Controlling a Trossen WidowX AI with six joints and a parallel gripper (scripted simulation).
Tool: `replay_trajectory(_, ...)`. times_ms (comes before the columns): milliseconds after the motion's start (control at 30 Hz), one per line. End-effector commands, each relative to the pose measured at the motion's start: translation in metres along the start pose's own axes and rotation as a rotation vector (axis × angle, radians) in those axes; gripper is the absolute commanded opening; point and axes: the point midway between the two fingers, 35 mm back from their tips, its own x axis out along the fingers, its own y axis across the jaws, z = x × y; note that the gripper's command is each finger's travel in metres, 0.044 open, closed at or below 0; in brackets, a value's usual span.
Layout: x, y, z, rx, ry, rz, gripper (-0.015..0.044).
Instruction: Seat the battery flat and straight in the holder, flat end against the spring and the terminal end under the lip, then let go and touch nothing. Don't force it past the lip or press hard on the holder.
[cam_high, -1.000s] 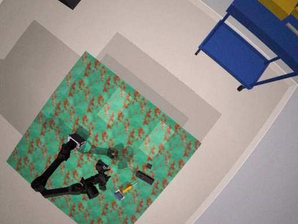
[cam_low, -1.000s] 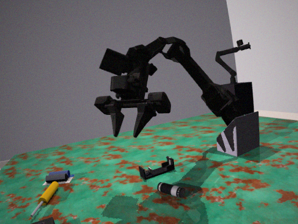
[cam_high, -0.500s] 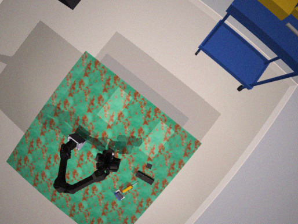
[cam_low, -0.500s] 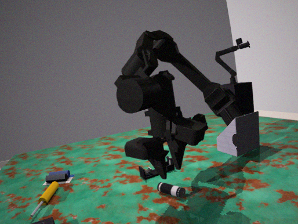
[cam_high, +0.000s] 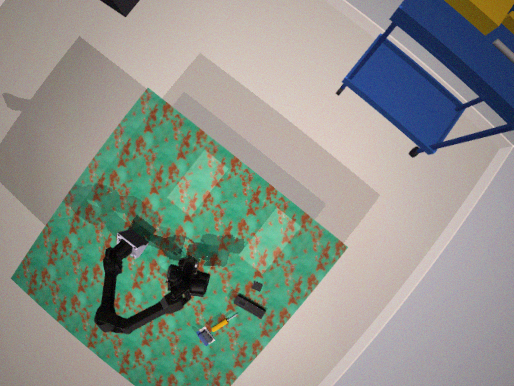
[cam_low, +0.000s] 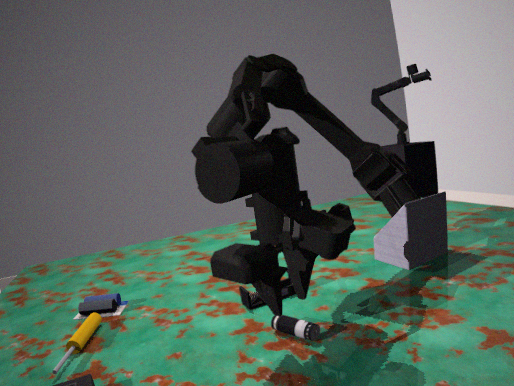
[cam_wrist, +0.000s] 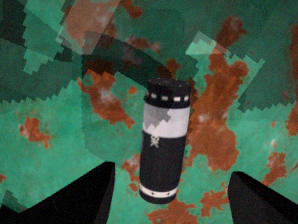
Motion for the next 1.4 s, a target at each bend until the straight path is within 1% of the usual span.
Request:
replay_trajectory(0, 0.008, 0.002, 0.001, -0.011, 0.006, 0.006, 0.0234)
replay_trajectory(700, 0.04, 0.003, 0.0, -0.011, 0.008, 0.007, 0.0234)
replay_trajectory(833, 0.04, 0.003, 0.0, -0.011, 0.008, 0.007, 0.0129)
replay_trajectory(1100, 0.04, 0.003, 0.0, -0.011, 0.008, 0.007, 0.0076)
replay_trajectory(1300, 0.038, 0.003, 0.0, -0.011, 0.007, 0.007, 0.0072)
replay_trajectory(1367, 0.025, 0.002, 0.0, -0.011, 0.006, 0.006, 0.0072)
